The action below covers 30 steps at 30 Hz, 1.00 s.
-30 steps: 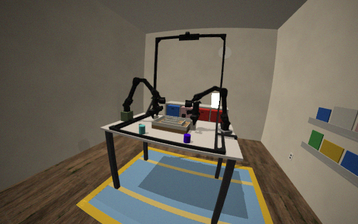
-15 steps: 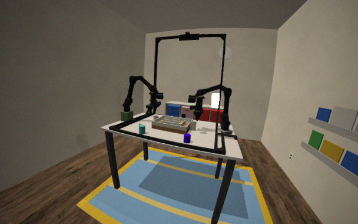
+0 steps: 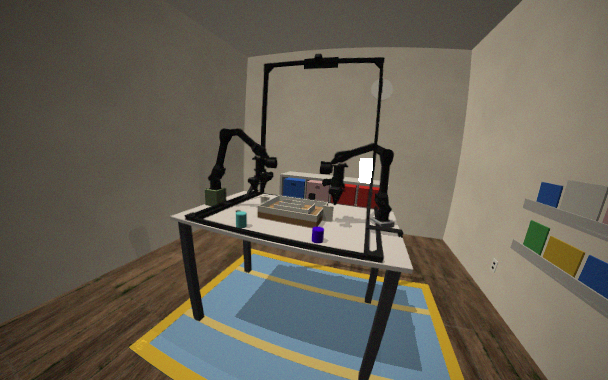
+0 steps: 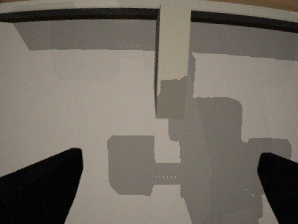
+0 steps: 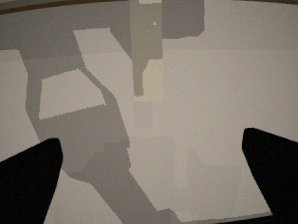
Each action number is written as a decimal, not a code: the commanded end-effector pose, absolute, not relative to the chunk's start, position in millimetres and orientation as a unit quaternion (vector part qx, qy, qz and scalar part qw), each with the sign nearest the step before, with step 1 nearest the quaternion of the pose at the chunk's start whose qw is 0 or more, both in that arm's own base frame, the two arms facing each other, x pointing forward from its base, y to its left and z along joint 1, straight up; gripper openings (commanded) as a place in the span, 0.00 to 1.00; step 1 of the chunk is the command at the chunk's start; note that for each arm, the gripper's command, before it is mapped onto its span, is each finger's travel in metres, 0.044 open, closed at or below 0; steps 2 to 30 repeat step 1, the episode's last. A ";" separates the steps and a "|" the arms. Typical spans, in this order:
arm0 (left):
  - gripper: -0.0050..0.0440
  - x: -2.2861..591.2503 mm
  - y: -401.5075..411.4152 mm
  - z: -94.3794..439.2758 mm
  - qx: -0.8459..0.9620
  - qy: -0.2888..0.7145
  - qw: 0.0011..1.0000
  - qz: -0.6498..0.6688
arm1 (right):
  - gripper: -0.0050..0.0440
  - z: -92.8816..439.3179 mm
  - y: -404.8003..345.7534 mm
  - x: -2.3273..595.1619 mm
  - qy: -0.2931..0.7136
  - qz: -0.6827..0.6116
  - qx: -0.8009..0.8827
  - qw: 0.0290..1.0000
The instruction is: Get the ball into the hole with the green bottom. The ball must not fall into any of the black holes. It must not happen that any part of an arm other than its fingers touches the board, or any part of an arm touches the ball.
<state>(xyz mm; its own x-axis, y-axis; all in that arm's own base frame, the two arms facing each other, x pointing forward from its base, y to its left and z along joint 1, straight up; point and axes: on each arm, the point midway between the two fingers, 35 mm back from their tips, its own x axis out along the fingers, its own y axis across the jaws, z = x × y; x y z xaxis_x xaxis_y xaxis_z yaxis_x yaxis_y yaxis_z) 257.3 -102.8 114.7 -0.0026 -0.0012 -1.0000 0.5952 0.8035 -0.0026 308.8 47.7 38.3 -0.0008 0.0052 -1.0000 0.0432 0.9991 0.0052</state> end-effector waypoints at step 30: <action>0.92 257.5 -102.4 115.6 0.223 0.671 0.671 -0.223 | 0.92 39.2 46.9 308.2 0.707 -0.016 0.016 0.707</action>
